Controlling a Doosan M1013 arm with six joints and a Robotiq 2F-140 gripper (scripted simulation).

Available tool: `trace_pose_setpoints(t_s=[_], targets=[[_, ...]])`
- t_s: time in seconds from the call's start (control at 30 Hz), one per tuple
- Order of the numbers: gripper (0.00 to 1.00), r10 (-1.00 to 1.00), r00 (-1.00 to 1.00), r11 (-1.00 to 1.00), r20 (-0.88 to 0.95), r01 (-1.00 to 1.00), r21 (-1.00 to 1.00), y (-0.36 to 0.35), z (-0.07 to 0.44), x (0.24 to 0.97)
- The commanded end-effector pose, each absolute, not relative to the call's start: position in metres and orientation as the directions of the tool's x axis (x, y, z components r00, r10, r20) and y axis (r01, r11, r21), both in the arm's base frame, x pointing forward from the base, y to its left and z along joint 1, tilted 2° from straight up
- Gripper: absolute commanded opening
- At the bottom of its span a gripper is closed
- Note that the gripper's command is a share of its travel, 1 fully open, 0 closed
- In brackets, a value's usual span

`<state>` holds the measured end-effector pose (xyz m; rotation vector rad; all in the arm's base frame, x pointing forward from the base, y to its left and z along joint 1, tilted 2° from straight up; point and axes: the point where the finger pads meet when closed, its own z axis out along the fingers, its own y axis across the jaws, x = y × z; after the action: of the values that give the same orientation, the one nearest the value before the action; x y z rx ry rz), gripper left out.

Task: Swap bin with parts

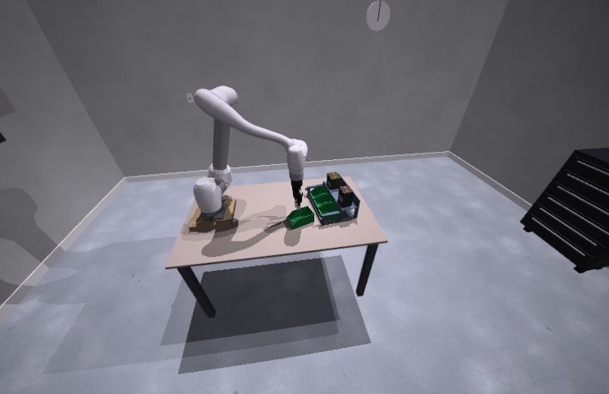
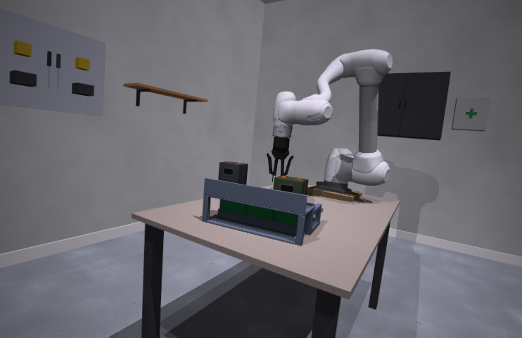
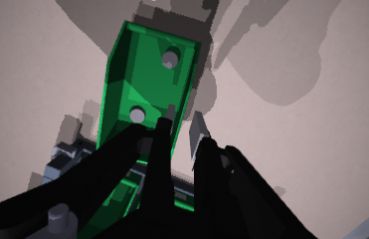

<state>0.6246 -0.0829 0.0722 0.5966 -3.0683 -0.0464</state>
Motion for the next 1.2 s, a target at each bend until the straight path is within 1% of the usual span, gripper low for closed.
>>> trace_pose_setpoints(t_s=[0.0,0.8,1.17], targets=[[0.24,-0.375,-0.927,0.927,0.009,-0.374,0.032,-0.083,0.072,0.625],[0.24,-0.375,-0.927,0.927,0.009,-0.374,0.032,-0.083,0.065,0.624],[0.24,-0.375,-0.927,0.927,0.009,-0.374,0.032,-0.082,0.049,0.624]])
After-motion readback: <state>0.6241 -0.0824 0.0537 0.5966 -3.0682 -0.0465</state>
